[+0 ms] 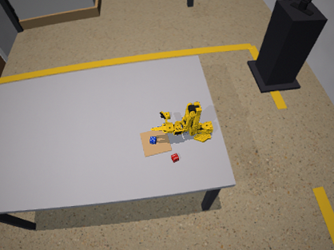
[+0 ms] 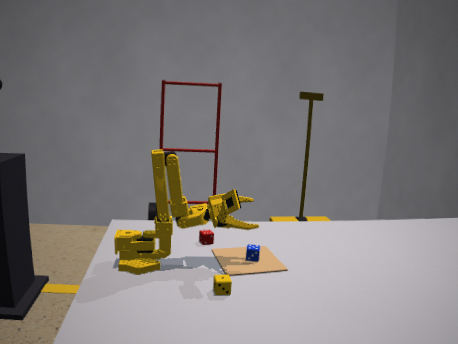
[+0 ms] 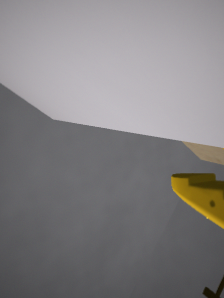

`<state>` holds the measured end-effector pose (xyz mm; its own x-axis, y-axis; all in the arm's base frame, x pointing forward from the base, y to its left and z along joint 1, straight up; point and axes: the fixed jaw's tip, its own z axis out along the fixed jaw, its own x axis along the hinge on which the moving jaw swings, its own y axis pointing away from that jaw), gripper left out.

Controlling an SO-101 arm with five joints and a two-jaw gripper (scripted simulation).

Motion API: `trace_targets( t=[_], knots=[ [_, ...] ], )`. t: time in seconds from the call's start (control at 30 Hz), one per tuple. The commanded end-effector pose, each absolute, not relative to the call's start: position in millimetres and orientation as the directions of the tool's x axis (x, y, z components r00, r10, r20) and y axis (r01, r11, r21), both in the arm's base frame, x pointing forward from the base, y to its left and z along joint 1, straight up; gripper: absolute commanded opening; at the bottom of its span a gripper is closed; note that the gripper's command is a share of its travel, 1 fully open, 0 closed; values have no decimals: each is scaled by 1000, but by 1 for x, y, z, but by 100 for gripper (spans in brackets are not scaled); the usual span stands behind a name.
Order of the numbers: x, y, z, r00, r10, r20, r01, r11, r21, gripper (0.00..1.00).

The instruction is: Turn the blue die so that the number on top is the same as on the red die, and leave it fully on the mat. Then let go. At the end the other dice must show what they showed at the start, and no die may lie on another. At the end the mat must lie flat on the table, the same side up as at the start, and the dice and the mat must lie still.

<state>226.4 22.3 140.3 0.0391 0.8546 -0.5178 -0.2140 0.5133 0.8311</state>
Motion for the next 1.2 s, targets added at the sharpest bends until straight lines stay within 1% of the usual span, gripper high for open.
trace_targets(
  t=[0.0, 0.53, 0.93, 1.0, 1.17],
  knots=[
    [226, 24, 155, 73, 861, -503, -282, 502, 818, 35],
    [233, 25, 156, 72, 852, -518, -275, 516, 811, 35],
    [257, 28, 148, 29, 820, -571, -197, 565, 801, 35],
    [257, 28, 148, 29, 820, -571, -197, 565, 801, 35],
    [271, 30, 145, -3, 799, -602, -150, 595, 790, 35]
  ],
)
